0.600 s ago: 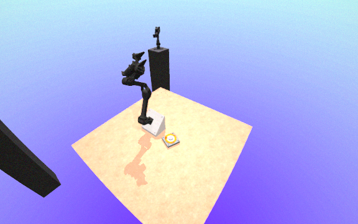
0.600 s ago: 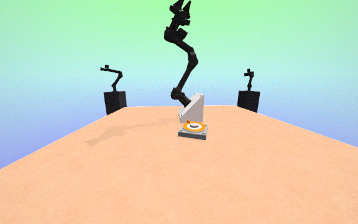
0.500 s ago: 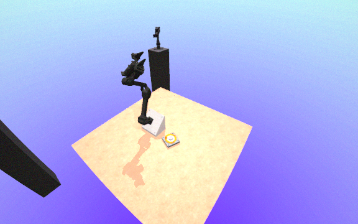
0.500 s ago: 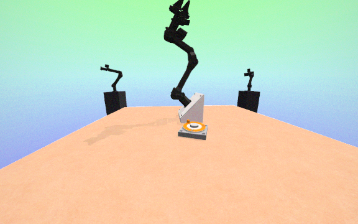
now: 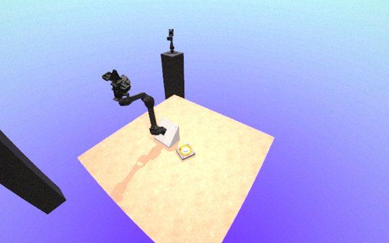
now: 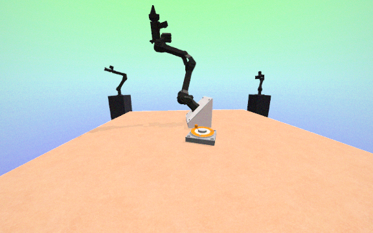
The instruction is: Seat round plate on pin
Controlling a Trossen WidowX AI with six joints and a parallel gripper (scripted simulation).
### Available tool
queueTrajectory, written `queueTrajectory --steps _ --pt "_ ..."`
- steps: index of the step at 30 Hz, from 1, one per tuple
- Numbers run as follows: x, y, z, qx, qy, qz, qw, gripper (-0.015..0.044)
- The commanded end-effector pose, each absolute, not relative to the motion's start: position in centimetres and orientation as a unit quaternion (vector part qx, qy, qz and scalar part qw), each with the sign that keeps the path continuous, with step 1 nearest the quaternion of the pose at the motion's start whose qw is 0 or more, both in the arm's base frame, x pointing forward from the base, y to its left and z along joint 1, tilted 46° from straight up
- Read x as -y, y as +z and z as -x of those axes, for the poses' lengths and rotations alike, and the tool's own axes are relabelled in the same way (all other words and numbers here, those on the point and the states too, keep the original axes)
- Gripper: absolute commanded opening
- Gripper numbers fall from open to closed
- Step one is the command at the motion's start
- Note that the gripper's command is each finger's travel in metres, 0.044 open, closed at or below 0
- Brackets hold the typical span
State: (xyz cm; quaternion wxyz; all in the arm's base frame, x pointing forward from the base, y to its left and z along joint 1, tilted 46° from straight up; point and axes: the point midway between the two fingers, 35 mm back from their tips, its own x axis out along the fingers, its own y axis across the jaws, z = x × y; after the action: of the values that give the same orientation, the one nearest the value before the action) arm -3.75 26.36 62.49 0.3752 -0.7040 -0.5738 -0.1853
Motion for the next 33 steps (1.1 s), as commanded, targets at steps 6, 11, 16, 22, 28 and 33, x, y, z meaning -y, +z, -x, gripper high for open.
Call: queueTrajectory --steps 6,11,16,22,28,33 --pt "-11.8 67.9 0.9 0.575 -0.204 0.512 0.605 0.0000" --pt "-4.5 68.3 -2.9 0.539 -0.208 0.405 0.708 0.0000" --pt "1.7 67.2 -7.8 0.490 -0.207 0.302 0.792 0.0000" --pt "7.9 63.4 -15.3 0.400 -0.202 0.170 0.878 0.0000" --pt "11.0 57.4 -22.8 0.294 -0.187 0.035 0.937 0.0000" --pt "12.1 51.2 -28.5 0.184 -0.187 -0.038 0.964 0.0000"
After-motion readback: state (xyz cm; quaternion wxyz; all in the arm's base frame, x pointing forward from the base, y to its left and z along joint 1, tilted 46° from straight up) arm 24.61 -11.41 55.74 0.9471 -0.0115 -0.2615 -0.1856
